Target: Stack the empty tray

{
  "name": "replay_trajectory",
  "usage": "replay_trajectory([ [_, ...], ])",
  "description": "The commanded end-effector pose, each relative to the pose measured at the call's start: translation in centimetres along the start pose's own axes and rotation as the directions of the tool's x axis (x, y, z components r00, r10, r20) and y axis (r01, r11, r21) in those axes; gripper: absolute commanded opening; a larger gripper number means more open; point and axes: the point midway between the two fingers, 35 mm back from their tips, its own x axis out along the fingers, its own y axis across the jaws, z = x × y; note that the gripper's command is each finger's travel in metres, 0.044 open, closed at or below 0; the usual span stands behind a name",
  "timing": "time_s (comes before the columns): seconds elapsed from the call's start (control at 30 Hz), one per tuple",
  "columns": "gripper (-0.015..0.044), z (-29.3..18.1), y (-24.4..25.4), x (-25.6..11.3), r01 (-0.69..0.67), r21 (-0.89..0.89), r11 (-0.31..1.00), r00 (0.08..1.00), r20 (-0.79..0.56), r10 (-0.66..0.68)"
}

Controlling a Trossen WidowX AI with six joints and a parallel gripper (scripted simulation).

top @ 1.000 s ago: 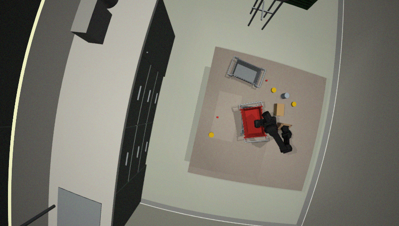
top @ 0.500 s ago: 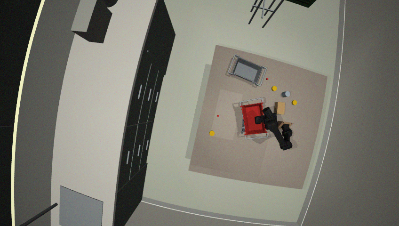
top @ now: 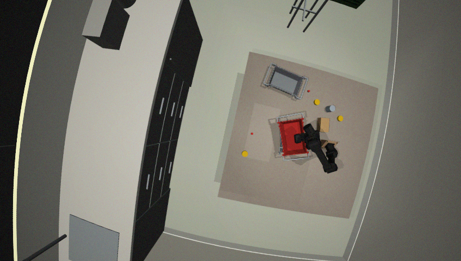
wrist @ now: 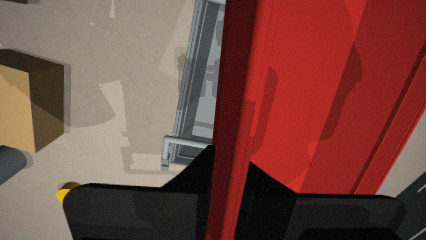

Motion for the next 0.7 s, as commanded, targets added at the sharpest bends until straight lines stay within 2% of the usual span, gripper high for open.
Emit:
replay_trajectory([
  [0.0, 0.0000, -0.2, 0.0, 0.6, 0.010, 0.028, 1.000, 1.000, 0.009, -0.010],
  [0.67, 0.0000, 0.3, 0.2, 4.7, -0.034, 0.139, 0.990, 0.997, 0.079, 0.024],
])
